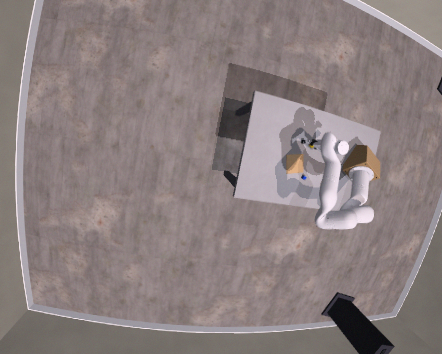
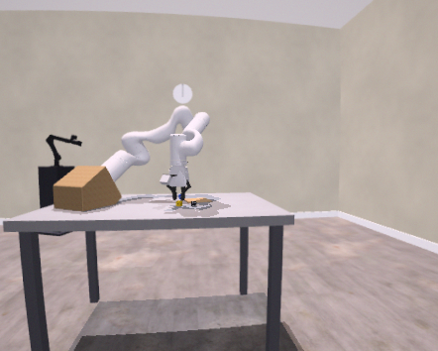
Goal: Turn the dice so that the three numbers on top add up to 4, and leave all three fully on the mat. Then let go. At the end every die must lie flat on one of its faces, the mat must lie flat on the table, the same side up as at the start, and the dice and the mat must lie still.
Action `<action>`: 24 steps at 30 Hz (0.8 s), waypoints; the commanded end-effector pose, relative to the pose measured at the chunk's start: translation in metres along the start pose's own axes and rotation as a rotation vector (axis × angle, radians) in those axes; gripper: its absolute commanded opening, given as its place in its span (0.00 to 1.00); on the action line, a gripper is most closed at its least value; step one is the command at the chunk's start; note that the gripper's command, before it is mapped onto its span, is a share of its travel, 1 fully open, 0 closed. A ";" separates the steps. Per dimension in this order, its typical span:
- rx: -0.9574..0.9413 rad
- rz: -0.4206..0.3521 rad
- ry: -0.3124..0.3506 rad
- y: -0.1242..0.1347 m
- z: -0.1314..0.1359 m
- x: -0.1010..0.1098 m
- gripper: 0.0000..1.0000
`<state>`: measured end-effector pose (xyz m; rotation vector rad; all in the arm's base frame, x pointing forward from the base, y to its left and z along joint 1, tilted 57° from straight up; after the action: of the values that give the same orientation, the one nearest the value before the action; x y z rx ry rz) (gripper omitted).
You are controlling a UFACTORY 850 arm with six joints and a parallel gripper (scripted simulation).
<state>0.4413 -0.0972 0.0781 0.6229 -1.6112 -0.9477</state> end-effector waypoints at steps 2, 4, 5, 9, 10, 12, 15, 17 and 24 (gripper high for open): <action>0.000 0.000 -0.001 0.000 0.000 -0.001 0.42; 0.000 0.000 -0.001 0.000 0.000 -0.004 0.42; 0.000 0.000 -0.001 0.000 0.000 -0.005 0.42; 0.000 0.000 -0.001 0.000 0.000 -0.011 0.42; 0.000 0.000 -0.001 0.000 0.000 -0.013 0.42; 0.000 0.000 -0.001 0.000 0.000 -0.017 0.42; 0.000 0.000 -0.001 0.000 0.000 -0.022 0.42; 0.000 0.000 -0.001 0.000 0.000 -0.022 0.42; 0.000 0.000 -0.001 0.000 -0.001 -0.027 0.42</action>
<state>0.4476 -0.0770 0.0644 0.6229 -1.6110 -0.9476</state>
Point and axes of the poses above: the point where the finger pads meet when closed, its own x axis back along the fingers, its own z axis across the jaws, y = z × x, the point moved 8 cm from there along x, back along the fingers, and after that the axes turned 3 degrees about x, right-handed, at the moved point
